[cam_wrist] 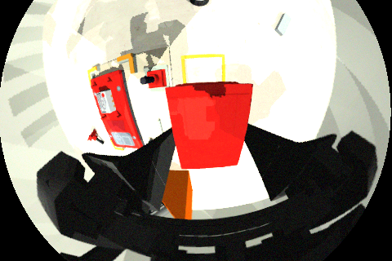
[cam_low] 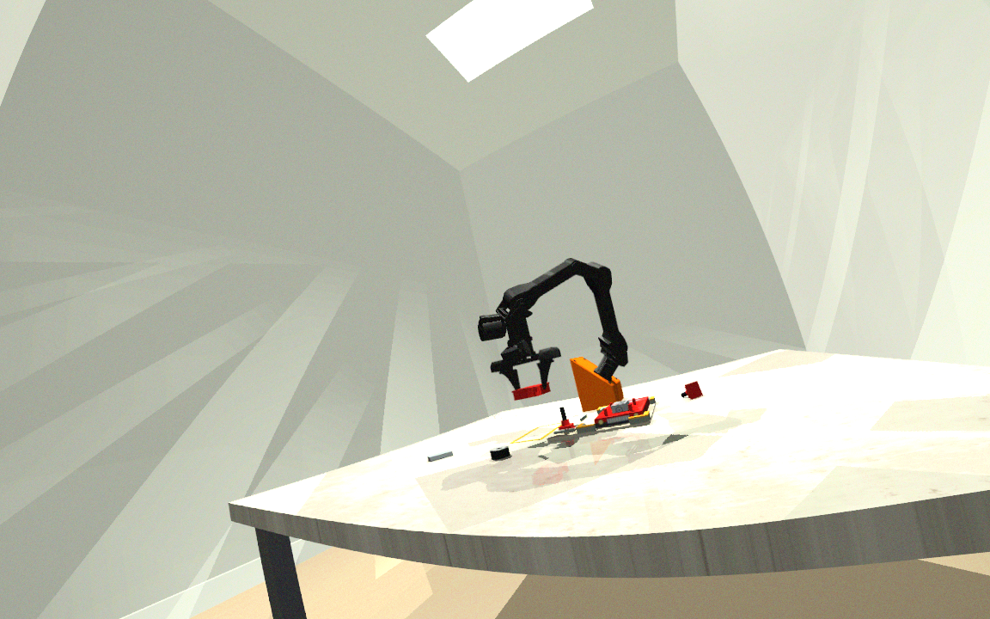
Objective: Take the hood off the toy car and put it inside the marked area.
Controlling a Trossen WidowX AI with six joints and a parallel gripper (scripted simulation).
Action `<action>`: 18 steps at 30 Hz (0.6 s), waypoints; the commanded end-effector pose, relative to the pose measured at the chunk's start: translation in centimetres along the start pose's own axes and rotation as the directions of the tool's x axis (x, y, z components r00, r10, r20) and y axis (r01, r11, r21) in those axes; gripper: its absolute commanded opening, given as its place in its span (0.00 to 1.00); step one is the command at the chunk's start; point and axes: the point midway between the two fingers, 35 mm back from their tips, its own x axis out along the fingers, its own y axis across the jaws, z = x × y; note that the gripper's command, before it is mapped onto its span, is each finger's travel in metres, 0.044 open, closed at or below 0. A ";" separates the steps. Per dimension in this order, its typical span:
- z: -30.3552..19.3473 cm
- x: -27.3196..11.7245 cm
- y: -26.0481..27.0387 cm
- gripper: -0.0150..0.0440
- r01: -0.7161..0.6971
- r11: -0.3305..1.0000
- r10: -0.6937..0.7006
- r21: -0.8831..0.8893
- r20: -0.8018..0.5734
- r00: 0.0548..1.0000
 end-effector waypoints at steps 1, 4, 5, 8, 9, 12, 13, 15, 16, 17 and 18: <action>0.0 0.2 -0.4 0.25 0.004 1.000 -0.004 -0.006 -0.002 1.000; 0.0 0.3 -0.4 0.25 0.004 1.000 -0.004 -0.006 -0.002 1.000; 0.0 0.4 -0.4 0.25 0.004 1.000 -0.004 -0.006 -0.002 1.000; 0.0 0.5 -0.4 0.25 0.004 1.000 -0.004 -0.006 -0.002 1.000; 0.0 0.6 -0.4 0.25 0.004 1.000 -0.004 -0.006 -0.002 1.000; 0.0 0.8 -0.5 0.25 0.005 1.000 -0.005 -0.006 -0.002 1.000; 0.0 0.8 -0.5 0.25 0.005 1.000 -0.005 -0.006 -0.002 1.000; 0.1 0.9 -0.5 0.25 0.005 1.000 -0.005 -0.006 -0.002 1.000; 0.1 1.0 -0.5 0.25 0.005 1.000 -0.005 -0.006 -0.002 1.000; 0.1 1.1 -0.5 0.25 0.005 1.000 -0.005 -0.006 -0.002 1.000; 0.1 1.1 -0.5 0.25 0.005 1.000 -0.005 -0.006 -0.002 1.000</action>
